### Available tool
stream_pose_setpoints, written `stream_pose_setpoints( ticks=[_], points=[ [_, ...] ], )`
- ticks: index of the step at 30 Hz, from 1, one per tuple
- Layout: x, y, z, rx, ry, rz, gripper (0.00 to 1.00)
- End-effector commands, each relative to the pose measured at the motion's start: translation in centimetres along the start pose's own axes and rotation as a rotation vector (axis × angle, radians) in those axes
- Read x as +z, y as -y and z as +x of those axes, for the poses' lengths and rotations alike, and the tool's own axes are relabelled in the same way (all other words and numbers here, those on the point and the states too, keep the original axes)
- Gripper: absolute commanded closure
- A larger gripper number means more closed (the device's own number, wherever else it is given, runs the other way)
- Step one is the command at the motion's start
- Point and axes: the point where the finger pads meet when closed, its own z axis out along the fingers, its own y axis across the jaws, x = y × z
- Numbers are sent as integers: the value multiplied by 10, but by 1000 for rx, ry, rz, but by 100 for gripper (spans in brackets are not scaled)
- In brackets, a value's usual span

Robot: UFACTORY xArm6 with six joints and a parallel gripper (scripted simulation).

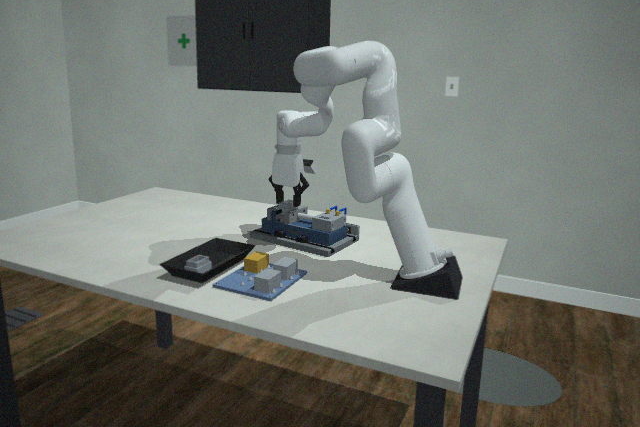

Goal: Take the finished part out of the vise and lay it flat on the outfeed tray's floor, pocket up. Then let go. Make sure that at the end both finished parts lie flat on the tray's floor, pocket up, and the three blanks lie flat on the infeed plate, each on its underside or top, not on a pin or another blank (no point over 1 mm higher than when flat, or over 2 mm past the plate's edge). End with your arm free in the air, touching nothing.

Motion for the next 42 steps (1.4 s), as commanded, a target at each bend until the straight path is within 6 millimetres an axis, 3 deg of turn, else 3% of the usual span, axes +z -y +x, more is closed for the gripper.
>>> stream_pose_setpoints(
  ticks=[1, 2, 3, 42],
  points=[
    [-1, 1, 0, -1, -1, 4, 31],
    [-1, 1, 0, -1, -1, 4, 31],
    [-1, 1, 0, -1, -1, 4, 100],
    [-1, 1, 0, -1, -1, 4, 100]
  ],
)
